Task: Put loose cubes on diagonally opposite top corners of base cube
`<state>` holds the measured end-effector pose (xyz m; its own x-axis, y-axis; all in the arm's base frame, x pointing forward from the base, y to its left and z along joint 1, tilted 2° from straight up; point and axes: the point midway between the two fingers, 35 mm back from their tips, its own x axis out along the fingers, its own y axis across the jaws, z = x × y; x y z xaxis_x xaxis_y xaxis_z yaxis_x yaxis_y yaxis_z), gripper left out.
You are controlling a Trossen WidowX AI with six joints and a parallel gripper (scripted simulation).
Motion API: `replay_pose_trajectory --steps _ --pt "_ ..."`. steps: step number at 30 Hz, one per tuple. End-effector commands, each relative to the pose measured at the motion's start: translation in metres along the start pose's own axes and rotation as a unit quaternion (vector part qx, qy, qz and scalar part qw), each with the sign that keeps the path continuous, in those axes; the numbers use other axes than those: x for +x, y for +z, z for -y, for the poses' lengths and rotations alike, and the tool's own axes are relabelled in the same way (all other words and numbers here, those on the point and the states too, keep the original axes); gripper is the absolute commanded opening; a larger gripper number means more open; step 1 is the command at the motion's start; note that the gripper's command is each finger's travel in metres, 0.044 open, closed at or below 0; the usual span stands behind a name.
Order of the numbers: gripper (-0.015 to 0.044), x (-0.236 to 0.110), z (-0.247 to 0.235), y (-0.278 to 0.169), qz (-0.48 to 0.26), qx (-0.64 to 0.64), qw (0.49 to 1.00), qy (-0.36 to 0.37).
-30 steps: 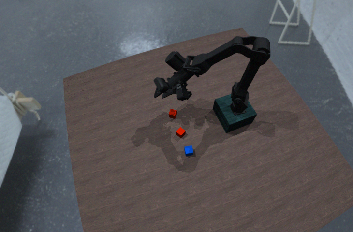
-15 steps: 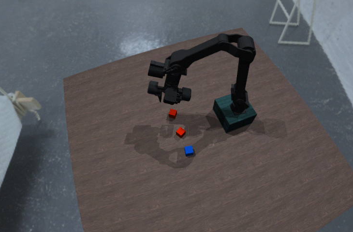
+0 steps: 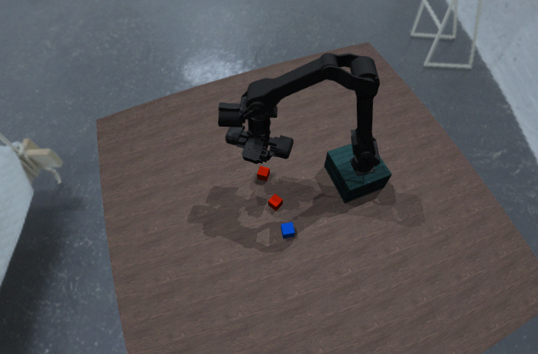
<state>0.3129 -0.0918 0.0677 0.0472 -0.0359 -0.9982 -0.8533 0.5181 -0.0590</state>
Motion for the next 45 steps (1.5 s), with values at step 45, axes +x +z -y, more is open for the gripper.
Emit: replay_pose_trajectory --steps 45 --pt "0.0105 0.100 -0.009 -0.004 -0.007 0.002 1.000 0.015"
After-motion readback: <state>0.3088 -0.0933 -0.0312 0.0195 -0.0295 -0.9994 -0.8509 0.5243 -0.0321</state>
